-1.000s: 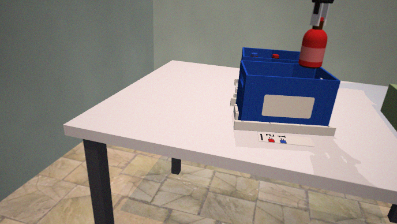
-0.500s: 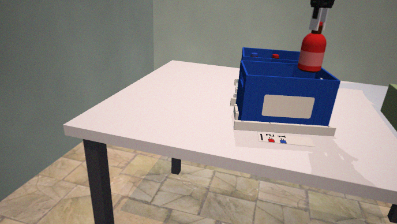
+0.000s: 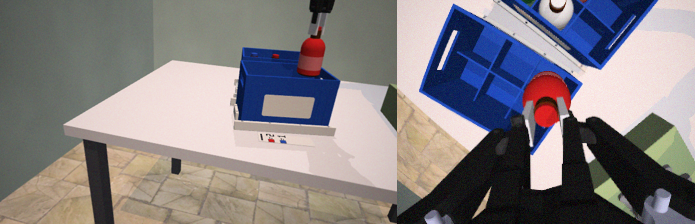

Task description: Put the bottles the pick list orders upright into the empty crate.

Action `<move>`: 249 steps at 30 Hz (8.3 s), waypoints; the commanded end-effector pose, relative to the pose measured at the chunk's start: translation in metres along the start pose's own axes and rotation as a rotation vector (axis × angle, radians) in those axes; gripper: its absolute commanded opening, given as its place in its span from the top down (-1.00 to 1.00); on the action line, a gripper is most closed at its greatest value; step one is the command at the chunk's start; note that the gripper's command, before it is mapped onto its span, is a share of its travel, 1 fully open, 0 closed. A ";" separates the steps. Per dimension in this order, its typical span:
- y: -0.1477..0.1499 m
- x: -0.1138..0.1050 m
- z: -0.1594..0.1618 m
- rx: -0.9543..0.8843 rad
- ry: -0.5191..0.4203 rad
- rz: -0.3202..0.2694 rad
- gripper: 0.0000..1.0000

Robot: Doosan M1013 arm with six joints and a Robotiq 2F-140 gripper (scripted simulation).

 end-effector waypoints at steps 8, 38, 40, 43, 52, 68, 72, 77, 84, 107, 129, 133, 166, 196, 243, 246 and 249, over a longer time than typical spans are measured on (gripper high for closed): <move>0.000 0.008 0.000 0.000 0.000 0.000 1.00; 0.000 0.034 0.000 0.000 0.000 0.000 1.00; 0.000 0.036 0.000 0.000 0.000 0.000 1.00; 0.000 0.039 0.000 0.000 0.000 0.000 1.00; 0.000 0.046 0.000 0.000 0.000 0.000 1.00; 0.000 0.061 0.000 0.000 0.000 0.000 1.00; 0.000 0.064 0.000 0.000 0.000 0.000 1.00; 0.000 0.069 0.000 0.000 0.000 0.000 1.00; 0.000 0.076 0.000 0.000 0.000 0.000 1.00; 0.000 0.095 0.000 0.000 0.000 0.000 1.00; 0.000 0.115 0.000 0.000 0.000 0.000 1.00; 0.000 0.115 0.000 0.000 0.000 0.000 1.00; 0.000 0.116 0.000 0.000 0.000 0.000 1.00; 0.000 0.129 0.000 0.000 0.000 0.000 1.00; 0.000 0.144 0.000 0.000 0.000 0.000 1.00; 0.000 0.144 0.000 0.000 0.000 0.000 1.00; 0.000 0.144 0.000 0.000 0.000 0.000 1.00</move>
Point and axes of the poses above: the point where the finger pads meet when closed, its own x axis out along the fingers, its own y axis across the jaws, z = x × y, the point moved 7 cm from there along -x, back along the fingers, and after that the axes turned 11 degrees about -x, right-handed, at the moved point
